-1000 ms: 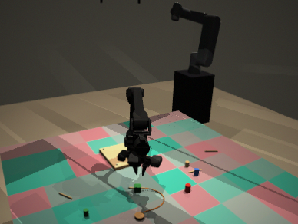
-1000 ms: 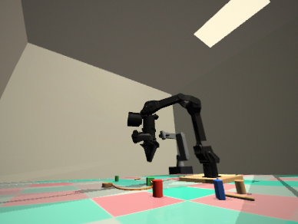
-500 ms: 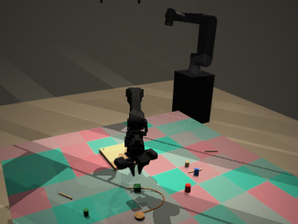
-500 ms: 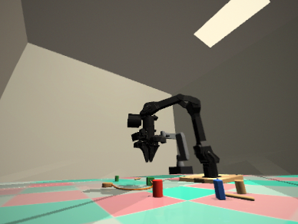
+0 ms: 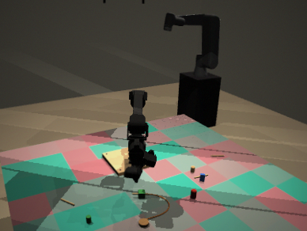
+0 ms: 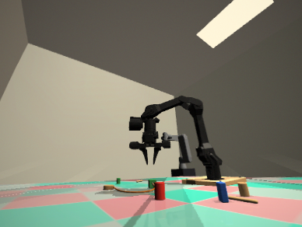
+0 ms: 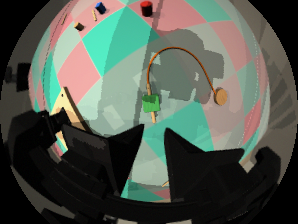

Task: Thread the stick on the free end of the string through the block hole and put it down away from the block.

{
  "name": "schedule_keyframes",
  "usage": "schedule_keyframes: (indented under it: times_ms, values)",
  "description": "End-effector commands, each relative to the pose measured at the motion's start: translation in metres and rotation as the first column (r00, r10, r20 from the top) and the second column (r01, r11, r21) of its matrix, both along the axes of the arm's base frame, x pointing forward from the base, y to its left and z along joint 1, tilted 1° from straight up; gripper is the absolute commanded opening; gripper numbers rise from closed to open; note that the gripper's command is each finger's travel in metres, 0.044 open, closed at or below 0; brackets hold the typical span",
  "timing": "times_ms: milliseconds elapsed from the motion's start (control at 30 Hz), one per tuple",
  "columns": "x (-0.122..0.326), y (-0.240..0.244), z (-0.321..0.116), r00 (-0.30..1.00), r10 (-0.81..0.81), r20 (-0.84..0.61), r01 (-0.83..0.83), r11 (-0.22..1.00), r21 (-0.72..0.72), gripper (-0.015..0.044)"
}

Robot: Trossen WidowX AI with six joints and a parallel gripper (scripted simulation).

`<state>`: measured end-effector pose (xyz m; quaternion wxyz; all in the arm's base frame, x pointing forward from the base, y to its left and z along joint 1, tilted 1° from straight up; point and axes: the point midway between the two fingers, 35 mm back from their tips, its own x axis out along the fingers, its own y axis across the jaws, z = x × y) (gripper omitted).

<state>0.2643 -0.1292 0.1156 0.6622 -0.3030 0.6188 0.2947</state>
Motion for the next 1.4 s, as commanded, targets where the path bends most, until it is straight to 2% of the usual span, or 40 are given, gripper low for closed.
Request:
schedule_keyframes:
  times_ms: [0, 400, 1367]
  values:
    - [-0.006, -0.006, -0.002, 0.952, 0.306, -0.018, -0.306, 0.952, -0.024, 0.0123]
    - [-0.005, -0.007, -0.004, 0.952, 0.306, -0.018, -0.306, 0.952, -0.024, 0.0123]
    - [-0.001, -0.008, -0.052, 0.952, 0.306, -0.018, -0.306, 0.952, -0.024, 0.0123]
